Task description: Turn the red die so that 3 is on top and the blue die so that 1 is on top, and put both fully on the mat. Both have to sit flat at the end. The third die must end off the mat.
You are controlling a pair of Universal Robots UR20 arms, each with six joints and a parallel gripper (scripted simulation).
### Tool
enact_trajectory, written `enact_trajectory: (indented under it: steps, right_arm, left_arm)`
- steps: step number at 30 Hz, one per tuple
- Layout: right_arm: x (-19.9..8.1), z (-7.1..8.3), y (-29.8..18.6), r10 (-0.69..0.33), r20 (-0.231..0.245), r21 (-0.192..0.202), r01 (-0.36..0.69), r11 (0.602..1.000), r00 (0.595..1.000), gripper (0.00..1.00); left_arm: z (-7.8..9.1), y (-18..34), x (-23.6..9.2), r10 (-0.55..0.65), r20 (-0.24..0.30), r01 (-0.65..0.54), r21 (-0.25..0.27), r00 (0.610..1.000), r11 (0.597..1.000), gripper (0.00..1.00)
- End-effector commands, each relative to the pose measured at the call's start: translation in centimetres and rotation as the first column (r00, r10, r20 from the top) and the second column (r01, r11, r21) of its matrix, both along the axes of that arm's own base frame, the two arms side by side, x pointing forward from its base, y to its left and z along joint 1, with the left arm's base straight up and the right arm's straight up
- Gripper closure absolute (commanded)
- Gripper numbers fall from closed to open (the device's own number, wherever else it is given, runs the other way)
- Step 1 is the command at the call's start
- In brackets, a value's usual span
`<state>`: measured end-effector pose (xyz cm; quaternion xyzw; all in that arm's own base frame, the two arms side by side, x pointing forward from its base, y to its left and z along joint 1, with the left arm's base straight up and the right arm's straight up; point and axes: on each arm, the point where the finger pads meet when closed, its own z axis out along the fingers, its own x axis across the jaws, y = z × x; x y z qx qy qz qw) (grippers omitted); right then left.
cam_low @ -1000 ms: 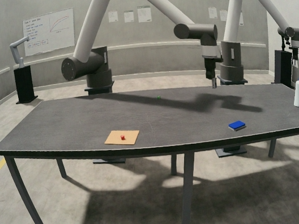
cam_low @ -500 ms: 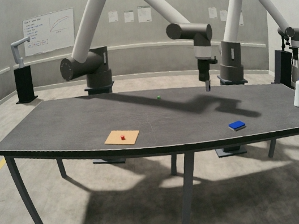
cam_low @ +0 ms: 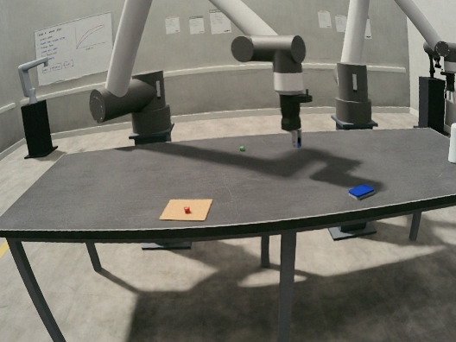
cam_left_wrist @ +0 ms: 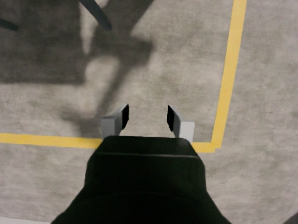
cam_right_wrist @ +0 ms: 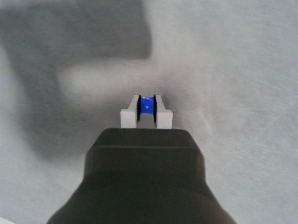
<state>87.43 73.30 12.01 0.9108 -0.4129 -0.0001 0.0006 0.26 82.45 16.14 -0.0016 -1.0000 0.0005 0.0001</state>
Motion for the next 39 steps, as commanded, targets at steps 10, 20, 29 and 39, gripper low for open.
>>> enact_trajectory:
  steps: [10, 20, 29, 39]
  right_arm:
    - [8.8, 0.2, -11.0, -0.129, 0.001, 0.001, 0.129, 0.992, 0.992, 0.66]
    - [13.5, 0.2, -18.5, -0.21, 0.001, 0.001, 0.21, 0.978, 0.978, 0.66]
    - [17.6, 0.3, -26.3, -0.288, 0.001, 0.001, 0.288, 0.958, 0.958, 0.66]
    - [21.2, 0.4, -34.6, -0.367, 0.001, 0.001, 0.367, 0.93, 0.93, 0.66]
  left_arm:
    - [0.1, 0.0, 0.0, 0.0, 0.0, 0.0, 0.001, 1.0, 1.0, 0.0]
    - [0.1, 0.0, 0.0, 0.0, 0.0, 0.0, 0.001, 1.0, 1.0, 0.0]
    - [0.1, 0.0, 0.0, 0.0, 0.0, 0.0, 0.001, 1.0, 1.0, 0.0]
    - [0.1, 0.0, 0.0, 0.0, 0.0, 0.0, 0.001, 1.0, 1.0, 0.0]
